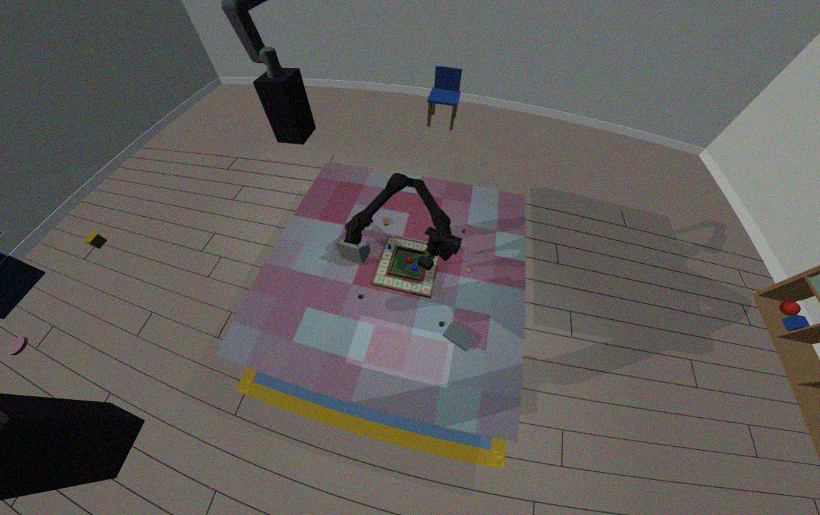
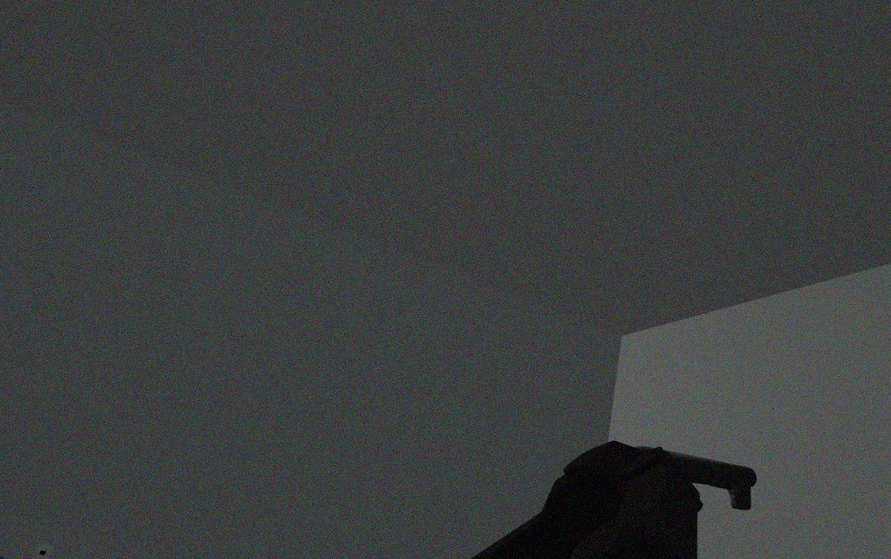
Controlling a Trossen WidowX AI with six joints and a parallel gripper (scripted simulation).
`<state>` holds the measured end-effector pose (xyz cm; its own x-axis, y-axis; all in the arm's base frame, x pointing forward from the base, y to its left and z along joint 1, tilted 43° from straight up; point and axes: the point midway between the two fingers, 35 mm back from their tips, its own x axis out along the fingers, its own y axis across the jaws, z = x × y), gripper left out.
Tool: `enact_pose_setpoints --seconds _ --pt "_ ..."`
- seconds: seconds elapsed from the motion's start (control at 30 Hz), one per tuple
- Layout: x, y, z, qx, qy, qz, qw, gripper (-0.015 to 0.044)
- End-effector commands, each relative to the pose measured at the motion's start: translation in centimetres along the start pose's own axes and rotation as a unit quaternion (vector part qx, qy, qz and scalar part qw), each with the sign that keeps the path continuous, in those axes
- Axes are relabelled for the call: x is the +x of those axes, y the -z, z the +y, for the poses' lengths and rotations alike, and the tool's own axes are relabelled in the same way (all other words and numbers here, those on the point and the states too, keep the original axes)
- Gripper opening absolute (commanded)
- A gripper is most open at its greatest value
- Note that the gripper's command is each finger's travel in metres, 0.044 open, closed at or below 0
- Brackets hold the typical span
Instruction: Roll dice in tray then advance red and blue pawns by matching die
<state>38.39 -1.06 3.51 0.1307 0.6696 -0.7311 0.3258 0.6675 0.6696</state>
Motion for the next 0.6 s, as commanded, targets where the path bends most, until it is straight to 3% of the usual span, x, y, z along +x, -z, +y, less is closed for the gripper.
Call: enact_pose_setpoints --seconds 0.0,0.1,0.33,0.57 --pt "-1.8 -0.1 0.2 -0.004 0.0 -0.005 1.0 0.044" --pt "-2.0 0.7 0.1 -0.023 0.002 -0.003 1.0 0.0387" --pt "-3.6 9.1 -0.4 -0.22 0.012 0.01 0.975 0.0204" --pt "-3.6 17.6 -1.8 -0.393 0.006 0.006 0.92 0.02"
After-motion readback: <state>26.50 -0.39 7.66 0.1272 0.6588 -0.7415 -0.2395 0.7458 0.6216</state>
